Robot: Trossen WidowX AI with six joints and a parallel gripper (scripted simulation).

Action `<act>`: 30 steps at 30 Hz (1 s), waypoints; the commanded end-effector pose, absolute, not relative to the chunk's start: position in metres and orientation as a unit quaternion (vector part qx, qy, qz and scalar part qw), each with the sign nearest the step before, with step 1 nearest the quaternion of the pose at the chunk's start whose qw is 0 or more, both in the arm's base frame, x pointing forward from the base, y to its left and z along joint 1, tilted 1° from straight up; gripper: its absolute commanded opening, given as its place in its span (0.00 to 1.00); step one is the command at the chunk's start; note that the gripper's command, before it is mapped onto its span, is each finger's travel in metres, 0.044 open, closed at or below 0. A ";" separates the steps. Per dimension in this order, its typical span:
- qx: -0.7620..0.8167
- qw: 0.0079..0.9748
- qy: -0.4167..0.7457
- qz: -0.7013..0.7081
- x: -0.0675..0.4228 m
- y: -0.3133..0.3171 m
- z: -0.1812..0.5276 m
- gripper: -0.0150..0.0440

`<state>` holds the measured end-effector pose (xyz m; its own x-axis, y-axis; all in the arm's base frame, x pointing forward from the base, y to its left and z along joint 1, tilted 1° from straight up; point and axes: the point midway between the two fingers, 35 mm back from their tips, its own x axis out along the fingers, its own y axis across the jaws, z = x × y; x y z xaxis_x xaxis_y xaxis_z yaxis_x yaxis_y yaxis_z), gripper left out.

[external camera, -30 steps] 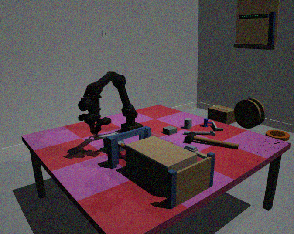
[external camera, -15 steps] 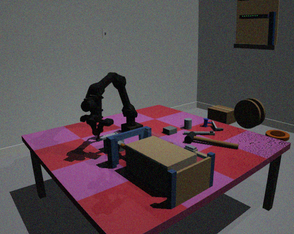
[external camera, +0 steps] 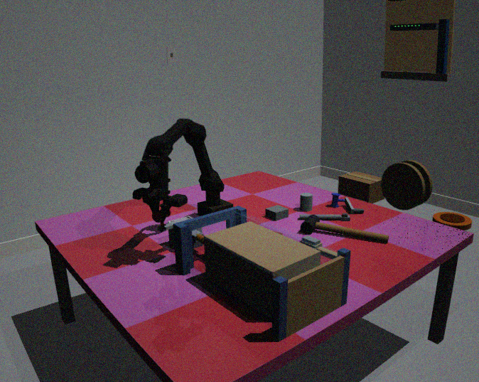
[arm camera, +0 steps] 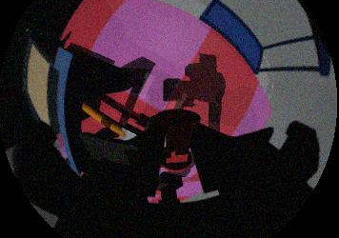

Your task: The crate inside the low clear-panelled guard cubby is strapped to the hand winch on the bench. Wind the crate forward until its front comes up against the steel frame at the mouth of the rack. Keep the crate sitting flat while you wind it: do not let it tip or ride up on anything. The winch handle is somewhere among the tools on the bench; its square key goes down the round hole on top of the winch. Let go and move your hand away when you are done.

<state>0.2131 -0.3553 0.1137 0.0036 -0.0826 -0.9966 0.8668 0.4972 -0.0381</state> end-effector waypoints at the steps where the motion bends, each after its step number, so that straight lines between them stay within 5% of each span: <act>1: 0.339 0.631 0.608 -0.343 0.236 -0.336 0.103 0.25; 30: 0.339 0.631 0.608 -0.343 0.245 -0.330 0.104 0.25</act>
